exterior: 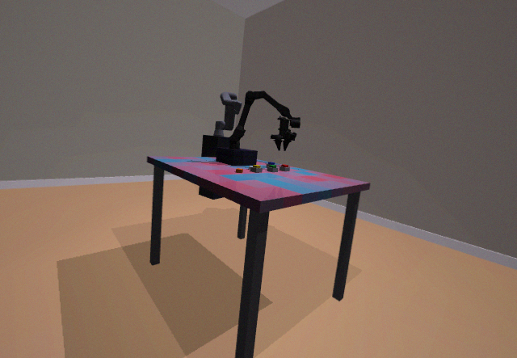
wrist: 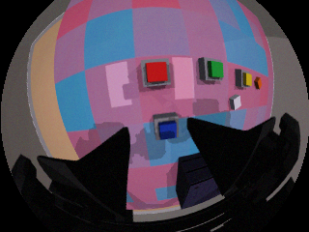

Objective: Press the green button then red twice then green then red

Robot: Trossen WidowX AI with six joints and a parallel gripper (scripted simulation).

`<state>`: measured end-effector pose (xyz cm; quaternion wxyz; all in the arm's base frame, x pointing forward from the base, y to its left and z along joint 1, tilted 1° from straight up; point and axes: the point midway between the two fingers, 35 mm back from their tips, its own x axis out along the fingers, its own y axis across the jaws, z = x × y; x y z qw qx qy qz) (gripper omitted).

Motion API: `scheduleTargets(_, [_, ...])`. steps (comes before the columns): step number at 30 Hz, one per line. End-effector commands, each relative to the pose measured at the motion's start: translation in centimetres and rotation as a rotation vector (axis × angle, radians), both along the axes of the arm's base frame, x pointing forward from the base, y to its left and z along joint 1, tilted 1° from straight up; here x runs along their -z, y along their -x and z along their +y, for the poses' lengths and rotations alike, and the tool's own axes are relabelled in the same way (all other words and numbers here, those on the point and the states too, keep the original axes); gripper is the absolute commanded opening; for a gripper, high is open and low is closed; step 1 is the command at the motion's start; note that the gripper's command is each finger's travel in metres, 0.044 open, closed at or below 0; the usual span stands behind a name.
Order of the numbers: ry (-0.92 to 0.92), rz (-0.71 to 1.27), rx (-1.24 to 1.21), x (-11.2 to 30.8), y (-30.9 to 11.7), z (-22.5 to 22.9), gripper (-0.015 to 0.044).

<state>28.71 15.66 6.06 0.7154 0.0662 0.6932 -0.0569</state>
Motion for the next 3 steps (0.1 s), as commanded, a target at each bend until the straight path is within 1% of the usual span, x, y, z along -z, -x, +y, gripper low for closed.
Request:
scheduleTargets(1, [0.008,0.02,0.012,-0.18,1.03,-0.2,0.0387])
scheduleTargets(2, [0.008,0.02,0.012,-0.18,1.03,-0.2,0.04])
scheduleTargets(3, [0.008,0.02,0.012,-0.18,1.03,-0.2,0.04])
